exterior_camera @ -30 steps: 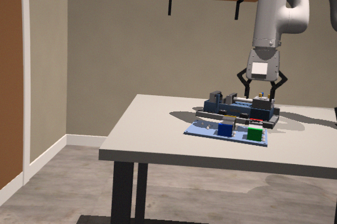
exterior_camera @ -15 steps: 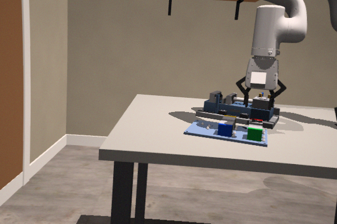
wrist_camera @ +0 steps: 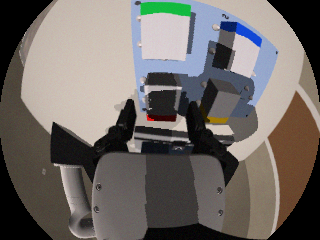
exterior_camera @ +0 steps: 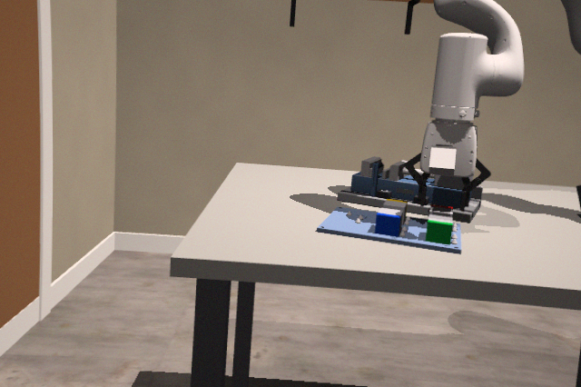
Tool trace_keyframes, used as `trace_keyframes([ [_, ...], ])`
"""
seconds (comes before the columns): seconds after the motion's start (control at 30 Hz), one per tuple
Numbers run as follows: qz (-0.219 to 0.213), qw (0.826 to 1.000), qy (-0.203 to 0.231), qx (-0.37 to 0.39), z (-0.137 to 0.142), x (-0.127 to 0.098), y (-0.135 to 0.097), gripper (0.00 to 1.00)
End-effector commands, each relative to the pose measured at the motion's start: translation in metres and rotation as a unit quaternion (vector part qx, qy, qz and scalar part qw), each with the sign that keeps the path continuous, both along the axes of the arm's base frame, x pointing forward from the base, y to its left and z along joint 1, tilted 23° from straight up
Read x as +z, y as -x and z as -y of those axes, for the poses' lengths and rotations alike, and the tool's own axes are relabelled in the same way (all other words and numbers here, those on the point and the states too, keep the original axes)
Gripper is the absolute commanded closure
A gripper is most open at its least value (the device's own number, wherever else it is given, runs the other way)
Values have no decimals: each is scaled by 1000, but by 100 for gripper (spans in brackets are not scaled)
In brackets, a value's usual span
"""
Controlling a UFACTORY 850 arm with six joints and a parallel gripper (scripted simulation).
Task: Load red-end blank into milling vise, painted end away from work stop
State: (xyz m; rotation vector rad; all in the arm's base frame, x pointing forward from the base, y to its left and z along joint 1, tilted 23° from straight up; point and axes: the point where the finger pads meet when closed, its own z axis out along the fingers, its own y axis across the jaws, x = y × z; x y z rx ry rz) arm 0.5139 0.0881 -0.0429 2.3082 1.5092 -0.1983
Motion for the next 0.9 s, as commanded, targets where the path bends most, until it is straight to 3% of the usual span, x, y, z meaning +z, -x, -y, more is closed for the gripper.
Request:
trace_keyframes([
  [0.0,2,1000,0,0,0,-2,-2,23],
  [0.87,2,1000,0,0,2,-5,-2,23],
])
